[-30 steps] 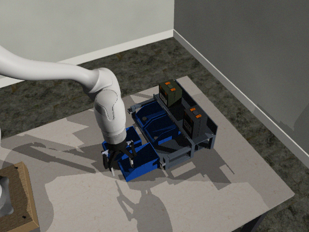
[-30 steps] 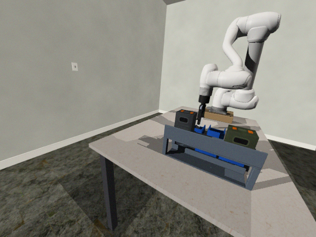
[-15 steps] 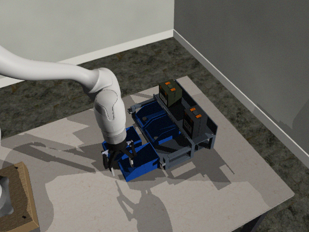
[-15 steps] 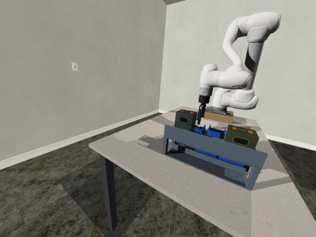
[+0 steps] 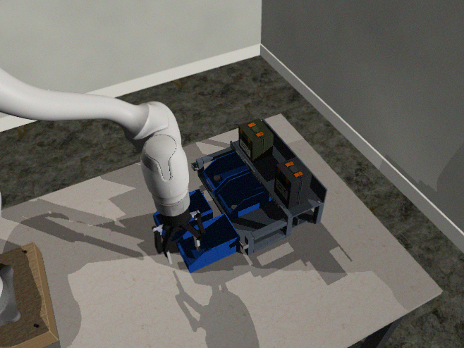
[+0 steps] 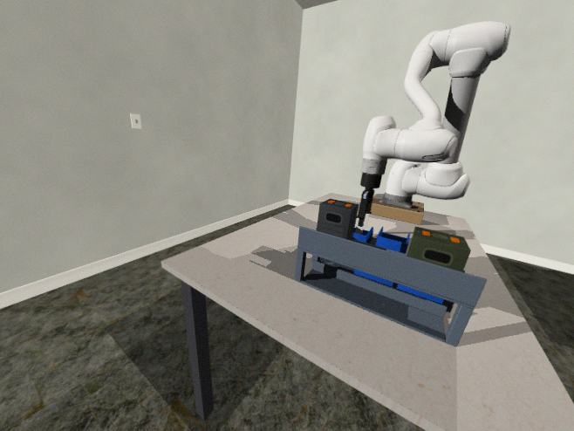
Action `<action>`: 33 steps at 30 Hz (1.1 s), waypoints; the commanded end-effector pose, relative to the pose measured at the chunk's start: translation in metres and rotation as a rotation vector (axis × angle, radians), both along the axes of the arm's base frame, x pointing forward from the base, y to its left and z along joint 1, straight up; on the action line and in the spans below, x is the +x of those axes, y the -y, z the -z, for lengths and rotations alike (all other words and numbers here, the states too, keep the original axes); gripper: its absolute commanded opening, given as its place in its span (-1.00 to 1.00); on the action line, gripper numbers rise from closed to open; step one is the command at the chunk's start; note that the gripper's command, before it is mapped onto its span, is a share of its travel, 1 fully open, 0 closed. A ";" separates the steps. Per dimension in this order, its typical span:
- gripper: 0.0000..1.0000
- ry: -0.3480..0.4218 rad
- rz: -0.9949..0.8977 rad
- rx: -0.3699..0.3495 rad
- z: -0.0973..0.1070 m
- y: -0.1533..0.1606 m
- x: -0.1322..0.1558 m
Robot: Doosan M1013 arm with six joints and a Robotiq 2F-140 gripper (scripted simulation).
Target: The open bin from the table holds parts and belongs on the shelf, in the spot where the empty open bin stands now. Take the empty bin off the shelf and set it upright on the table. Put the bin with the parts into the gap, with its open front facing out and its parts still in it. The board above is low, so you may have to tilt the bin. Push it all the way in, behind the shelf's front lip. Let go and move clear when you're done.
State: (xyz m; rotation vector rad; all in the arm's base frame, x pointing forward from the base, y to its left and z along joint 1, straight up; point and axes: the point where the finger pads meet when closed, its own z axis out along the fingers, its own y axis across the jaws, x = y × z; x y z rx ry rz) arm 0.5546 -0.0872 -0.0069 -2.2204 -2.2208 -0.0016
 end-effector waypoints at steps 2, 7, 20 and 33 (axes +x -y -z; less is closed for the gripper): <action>0.23 0.000 0.000 0.000 0.000 0.000 0.000; 0.23 0.000 0.000 0.000 0.000 0.000 0.000; 0.23 0.000 0.000 0.000 -0.006 0.000 0.000; 0.23 0.000 0.000 0.000 -0.026 0.000 0.000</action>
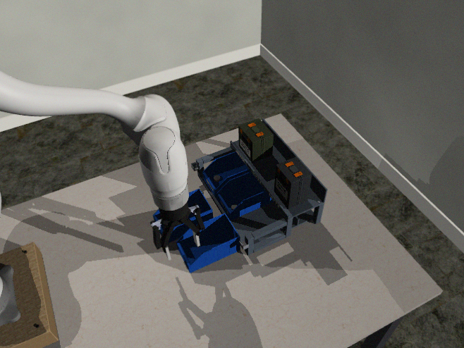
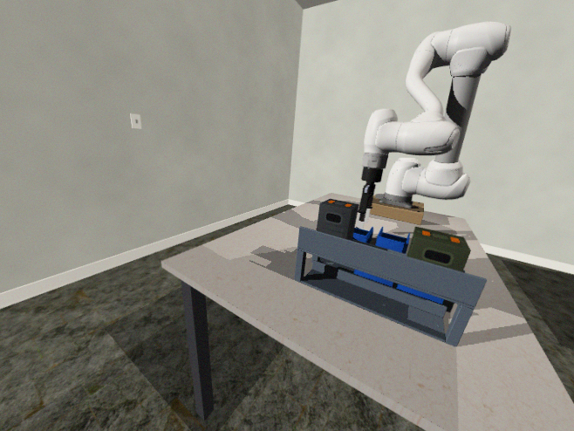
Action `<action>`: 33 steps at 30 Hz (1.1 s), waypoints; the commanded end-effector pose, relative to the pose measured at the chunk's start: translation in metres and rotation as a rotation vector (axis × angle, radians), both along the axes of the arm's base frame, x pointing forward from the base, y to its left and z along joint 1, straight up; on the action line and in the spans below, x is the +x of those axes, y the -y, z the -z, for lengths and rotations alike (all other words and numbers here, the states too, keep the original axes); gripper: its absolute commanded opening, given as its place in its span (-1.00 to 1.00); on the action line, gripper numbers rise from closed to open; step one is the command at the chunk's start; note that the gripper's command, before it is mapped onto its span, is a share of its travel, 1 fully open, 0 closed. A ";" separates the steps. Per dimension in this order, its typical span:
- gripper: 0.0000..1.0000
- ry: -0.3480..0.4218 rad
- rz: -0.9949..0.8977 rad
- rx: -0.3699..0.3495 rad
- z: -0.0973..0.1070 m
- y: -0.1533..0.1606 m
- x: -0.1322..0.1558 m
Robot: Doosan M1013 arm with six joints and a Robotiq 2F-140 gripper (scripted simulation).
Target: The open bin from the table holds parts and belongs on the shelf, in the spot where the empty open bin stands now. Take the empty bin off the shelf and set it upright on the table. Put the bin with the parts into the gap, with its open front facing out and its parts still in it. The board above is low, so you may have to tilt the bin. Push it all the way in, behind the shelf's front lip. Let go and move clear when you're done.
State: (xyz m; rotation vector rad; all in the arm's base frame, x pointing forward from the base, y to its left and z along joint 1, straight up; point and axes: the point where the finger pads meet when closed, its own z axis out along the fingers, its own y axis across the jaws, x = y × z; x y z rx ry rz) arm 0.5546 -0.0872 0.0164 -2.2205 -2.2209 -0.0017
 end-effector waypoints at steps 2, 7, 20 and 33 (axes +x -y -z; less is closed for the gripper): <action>0.23 0.000 0.000 0.000 -0.008 0.000 0.000; 0.23 0.000 0.000 0.000 -0.020 0.000 0.000; 0.23 0.000 0.000 0.000 -0.044 0.000 0.000; 0.23 0.000 0.000 0.000 -0.056 0.000 0.000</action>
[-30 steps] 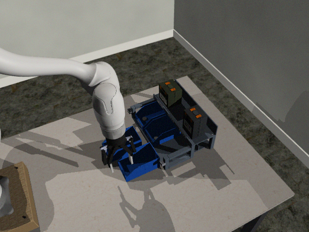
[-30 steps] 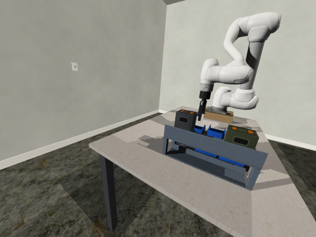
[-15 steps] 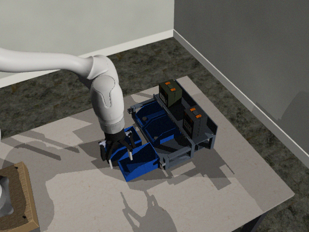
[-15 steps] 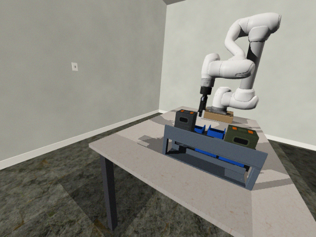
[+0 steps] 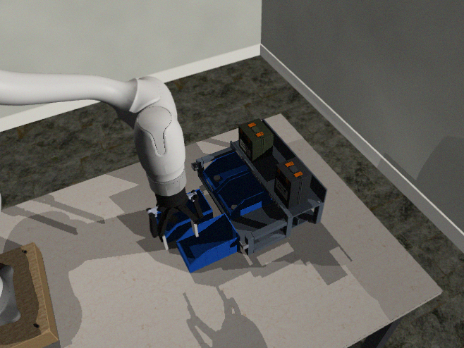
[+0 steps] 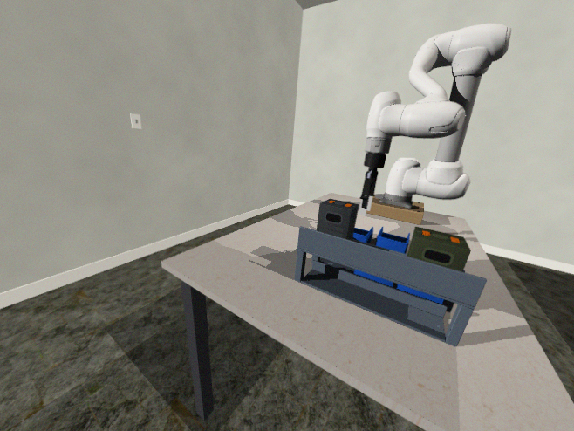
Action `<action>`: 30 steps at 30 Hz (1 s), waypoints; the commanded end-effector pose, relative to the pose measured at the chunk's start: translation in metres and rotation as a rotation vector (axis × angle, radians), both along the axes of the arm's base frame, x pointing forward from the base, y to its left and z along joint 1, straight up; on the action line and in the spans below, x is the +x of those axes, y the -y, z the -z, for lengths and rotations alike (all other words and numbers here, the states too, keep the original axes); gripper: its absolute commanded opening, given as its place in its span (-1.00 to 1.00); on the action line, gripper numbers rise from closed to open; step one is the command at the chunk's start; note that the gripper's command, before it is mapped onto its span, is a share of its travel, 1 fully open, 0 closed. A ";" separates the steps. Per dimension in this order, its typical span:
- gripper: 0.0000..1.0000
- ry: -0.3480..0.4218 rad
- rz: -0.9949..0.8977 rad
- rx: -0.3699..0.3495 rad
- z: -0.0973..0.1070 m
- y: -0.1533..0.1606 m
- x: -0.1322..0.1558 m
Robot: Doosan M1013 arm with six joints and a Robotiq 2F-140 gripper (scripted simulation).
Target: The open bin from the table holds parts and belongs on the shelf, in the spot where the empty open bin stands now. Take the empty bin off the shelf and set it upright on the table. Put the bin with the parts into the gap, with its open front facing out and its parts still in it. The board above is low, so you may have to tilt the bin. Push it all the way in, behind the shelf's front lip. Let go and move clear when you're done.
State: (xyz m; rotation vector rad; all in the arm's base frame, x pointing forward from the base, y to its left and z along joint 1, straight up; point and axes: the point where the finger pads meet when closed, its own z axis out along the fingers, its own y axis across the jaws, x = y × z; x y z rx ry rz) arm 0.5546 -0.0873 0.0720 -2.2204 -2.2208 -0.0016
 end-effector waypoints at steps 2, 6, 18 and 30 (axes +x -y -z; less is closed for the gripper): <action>0.23 0.000 0.000 0.000 -0.001 0.000 0.000; 0.23 0.000 0.000 0.000 -0.001 0.000 0.000; -0.80 0.000 0.000 0.000 -0.001 0.000 0.000; -0.80 0.000 0.000 0.000 -0.001 0.000 0.000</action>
